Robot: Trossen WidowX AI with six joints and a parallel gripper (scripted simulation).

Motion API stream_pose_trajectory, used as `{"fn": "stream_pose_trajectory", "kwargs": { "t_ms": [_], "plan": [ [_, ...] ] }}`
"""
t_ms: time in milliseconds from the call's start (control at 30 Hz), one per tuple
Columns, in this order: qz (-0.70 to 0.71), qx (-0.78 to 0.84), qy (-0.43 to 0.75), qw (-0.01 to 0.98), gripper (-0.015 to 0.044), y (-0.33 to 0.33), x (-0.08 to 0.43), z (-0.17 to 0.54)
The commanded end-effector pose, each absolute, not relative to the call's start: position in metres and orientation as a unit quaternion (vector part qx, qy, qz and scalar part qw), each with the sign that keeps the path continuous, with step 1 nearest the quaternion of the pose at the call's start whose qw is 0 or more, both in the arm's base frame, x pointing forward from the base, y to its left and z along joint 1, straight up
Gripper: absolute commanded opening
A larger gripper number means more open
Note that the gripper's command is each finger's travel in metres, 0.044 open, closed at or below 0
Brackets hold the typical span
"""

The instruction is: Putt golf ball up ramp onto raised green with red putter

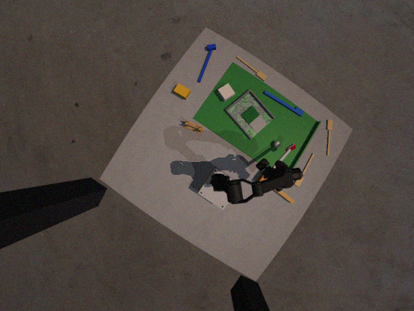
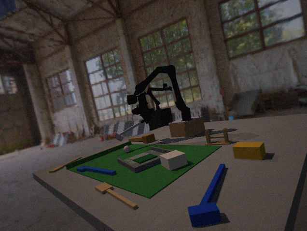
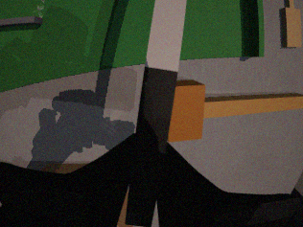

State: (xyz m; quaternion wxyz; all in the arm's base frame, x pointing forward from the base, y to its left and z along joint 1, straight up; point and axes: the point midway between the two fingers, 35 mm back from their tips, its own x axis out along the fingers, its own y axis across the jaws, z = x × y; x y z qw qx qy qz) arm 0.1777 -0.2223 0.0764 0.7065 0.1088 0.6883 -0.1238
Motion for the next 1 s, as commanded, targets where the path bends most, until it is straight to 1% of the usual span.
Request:
{"fn": "stream_pose_trajectory", "kwargs": {
  "t_ms": [0, 167, 967],
  "plan": [
    [-0.127, 0.114, 0.689, 0.704, 0.0, -0.224, 0.177, 0.064],
    [-0.127, 0.114, 0.689, 0.704, 0.0, -0.223, 0.177, 0.041],
    [-0.127, 0.114, 0.689, 0.704, 0.0, -0.224, 0.178, 0.01]
  ]
}}
